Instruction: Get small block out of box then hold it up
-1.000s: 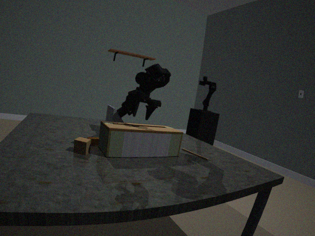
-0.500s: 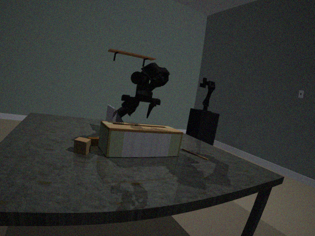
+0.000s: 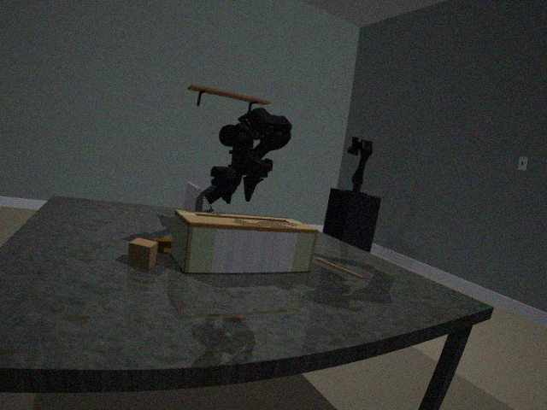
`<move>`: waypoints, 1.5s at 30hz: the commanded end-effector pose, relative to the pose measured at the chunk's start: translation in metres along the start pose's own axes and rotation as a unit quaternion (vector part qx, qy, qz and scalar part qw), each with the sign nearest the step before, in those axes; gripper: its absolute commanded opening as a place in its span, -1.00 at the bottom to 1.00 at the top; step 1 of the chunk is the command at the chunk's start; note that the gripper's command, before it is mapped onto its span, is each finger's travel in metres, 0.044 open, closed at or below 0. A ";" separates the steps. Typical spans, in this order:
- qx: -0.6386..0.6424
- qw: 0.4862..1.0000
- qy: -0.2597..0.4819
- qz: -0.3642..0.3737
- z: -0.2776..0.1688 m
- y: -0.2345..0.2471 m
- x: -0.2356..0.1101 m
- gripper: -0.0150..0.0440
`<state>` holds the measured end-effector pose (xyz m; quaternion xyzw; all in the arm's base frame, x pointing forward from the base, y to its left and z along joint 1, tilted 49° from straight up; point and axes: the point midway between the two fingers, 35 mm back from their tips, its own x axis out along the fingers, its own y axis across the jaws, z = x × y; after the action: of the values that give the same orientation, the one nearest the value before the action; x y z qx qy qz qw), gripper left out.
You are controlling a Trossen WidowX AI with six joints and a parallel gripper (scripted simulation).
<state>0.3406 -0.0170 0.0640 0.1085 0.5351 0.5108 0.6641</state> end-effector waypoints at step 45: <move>-0.539 0.840 -0.049 0.033 -0.021 0.003 0.038 0.86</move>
<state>0.3191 0.0010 0.0393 -0.2288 0.1376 0.7334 0.6251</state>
